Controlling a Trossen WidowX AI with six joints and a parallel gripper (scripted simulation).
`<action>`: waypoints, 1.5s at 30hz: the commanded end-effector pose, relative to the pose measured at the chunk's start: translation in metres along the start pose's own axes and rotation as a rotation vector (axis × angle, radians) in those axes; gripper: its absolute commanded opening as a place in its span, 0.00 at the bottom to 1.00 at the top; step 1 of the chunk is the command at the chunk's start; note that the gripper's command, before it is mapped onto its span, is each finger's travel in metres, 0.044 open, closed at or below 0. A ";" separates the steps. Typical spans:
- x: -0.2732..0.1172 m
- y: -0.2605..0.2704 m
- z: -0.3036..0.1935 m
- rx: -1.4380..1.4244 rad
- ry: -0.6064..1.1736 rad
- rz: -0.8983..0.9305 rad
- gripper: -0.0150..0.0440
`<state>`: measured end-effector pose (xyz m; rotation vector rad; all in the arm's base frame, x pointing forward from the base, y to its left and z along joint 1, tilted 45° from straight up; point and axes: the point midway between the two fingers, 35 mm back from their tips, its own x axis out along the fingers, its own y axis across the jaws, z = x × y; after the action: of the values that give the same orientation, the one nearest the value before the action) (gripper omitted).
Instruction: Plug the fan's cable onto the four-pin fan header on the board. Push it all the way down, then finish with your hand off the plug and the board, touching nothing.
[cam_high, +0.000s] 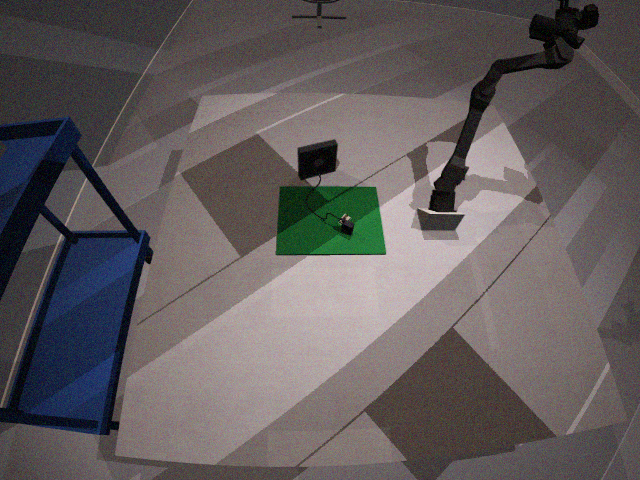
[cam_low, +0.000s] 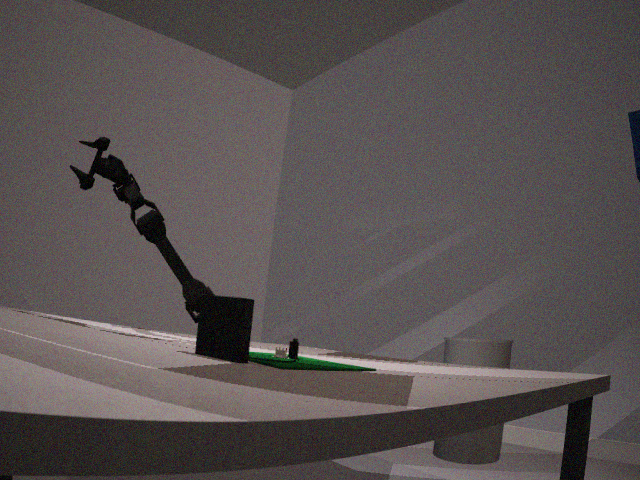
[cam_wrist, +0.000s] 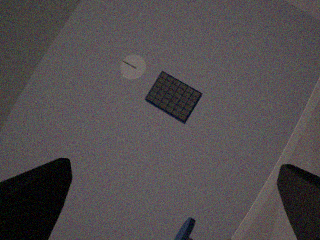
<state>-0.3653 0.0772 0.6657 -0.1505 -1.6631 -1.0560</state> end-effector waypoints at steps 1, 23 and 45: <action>-0.021 0.012 0.043 -0.057 -0.148 -0.004 1.00; -0.262 0.147 0.218 -0.411 -1.118 -0.043 1.00; -0.601 0.279 0.142 -0.532 -2.182 -0.119 1.00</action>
<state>-0.1090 0.5789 0.3472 -2.0759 -2.9553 -1.4209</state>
